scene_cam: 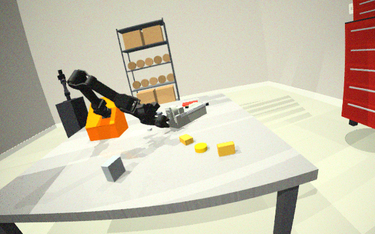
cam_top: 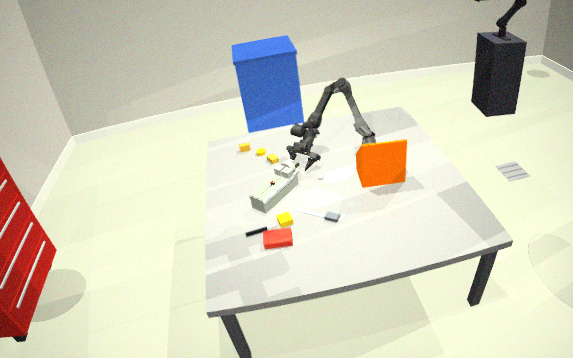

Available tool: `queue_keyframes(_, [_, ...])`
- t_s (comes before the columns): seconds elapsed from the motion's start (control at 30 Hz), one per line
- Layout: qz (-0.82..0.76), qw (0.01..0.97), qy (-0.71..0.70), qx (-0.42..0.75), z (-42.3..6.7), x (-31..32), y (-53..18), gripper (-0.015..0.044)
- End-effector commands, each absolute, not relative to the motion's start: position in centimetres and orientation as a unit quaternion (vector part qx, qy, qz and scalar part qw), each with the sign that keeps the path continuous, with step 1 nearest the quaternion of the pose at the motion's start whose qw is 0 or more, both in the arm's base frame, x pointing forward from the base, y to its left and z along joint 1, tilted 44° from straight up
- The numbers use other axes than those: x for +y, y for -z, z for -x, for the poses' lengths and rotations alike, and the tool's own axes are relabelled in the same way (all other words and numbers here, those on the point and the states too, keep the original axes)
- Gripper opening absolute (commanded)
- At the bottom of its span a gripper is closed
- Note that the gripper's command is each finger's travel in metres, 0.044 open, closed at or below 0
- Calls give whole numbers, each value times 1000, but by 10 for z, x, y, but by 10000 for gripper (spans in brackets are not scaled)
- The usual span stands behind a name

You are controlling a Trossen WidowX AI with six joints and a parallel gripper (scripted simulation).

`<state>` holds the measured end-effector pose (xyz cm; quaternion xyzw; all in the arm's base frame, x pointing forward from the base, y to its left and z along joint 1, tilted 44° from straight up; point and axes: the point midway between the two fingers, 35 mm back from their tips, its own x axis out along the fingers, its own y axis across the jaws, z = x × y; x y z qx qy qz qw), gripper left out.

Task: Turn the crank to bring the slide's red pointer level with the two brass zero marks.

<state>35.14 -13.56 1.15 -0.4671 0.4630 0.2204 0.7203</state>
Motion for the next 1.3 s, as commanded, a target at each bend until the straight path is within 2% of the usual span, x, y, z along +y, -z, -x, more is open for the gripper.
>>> queue_keyframes(0.0, [465,721,-219,465,-357,-132,-6,440])
queue_keyframes(0.57, [464,722,-218,465,-373,-118,7,440])
queue_keyframes(1.1, [464,722,-218,465,-373,-118,7,20])
queue_keyframes(1.13, [464,722,-218,465,-373,-118,7,0])
queue_keyframes(1.27, [464,722,-218,465,-373,-118,7,0])
